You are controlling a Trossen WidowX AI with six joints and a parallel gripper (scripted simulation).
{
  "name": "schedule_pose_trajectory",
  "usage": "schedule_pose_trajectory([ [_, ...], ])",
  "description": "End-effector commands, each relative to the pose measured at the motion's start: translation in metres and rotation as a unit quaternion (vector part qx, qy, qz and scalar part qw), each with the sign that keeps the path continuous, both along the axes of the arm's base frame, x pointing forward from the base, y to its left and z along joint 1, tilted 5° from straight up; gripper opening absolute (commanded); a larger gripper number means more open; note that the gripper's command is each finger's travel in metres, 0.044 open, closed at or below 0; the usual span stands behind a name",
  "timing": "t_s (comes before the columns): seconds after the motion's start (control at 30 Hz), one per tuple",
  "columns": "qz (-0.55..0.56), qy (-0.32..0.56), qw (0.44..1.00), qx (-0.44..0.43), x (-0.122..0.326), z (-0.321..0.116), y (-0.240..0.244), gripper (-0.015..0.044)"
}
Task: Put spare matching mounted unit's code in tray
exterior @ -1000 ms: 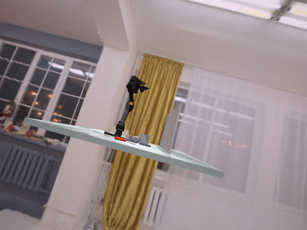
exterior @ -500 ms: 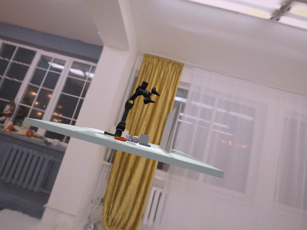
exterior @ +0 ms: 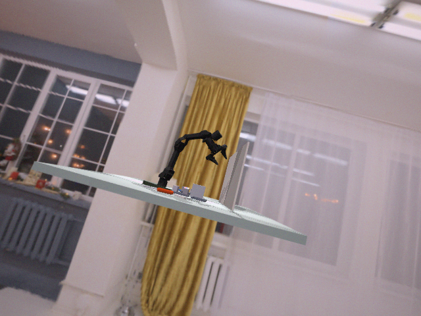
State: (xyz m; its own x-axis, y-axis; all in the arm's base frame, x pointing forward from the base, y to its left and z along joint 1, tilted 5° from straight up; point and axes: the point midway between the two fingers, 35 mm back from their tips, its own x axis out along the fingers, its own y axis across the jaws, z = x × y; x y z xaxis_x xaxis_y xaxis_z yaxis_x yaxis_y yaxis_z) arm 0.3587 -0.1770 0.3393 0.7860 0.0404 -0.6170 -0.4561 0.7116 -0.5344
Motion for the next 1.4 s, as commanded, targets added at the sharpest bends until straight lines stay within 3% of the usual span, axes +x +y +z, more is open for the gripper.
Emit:
schedule_pose_trajectory([
  [0.0,-0.07,0.124,0.981,0.133,0.016,-0.038,0.061,0.044],
  [0.17,-0.189,0.245,0.929,0.203,0.013,-0.068,0.108,0.044],
  [0.4,-0.334,0.337,0.855,0.208,-0.002,-0.09,0.152,0.044],
  [1.27,-0.335,0.337,0.855,0.208,-0.002,-0.09,0.152,0.044],
  [1.37,-0.268,0.351,0.881,0.17,0.001,-0.096,0.176,0.044],
])
